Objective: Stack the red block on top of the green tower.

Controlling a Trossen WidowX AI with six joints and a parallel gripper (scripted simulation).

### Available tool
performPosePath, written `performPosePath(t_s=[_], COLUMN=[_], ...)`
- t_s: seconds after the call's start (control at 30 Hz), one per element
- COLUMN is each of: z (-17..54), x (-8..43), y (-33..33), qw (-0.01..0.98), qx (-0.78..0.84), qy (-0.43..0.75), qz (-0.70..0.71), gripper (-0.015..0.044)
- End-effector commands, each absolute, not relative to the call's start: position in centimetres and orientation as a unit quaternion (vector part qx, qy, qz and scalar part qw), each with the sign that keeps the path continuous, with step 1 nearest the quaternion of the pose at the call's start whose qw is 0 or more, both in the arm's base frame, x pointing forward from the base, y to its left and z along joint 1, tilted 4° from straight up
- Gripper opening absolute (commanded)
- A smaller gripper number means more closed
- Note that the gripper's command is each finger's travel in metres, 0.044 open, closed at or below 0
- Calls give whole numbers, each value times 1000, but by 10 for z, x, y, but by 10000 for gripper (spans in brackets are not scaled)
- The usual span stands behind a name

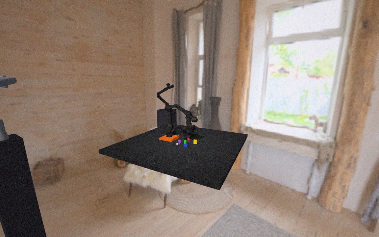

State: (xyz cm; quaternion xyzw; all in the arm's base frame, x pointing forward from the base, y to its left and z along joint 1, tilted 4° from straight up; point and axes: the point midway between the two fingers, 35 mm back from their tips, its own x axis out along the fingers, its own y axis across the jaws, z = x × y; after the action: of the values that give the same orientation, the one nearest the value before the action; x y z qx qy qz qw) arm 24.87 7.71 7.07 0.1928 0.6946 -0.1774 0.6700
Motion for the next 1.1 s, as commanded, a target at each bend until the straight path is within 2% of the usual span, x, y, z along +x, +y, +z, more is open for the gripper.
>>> performPosePath(t_s=[0.0,1.07], z=[52,7], x=[244,240], y=[76,75], qw=[666,665], qx=[187,186], qy=[700,700], qz=[-181,-181], gripper=[440,440])
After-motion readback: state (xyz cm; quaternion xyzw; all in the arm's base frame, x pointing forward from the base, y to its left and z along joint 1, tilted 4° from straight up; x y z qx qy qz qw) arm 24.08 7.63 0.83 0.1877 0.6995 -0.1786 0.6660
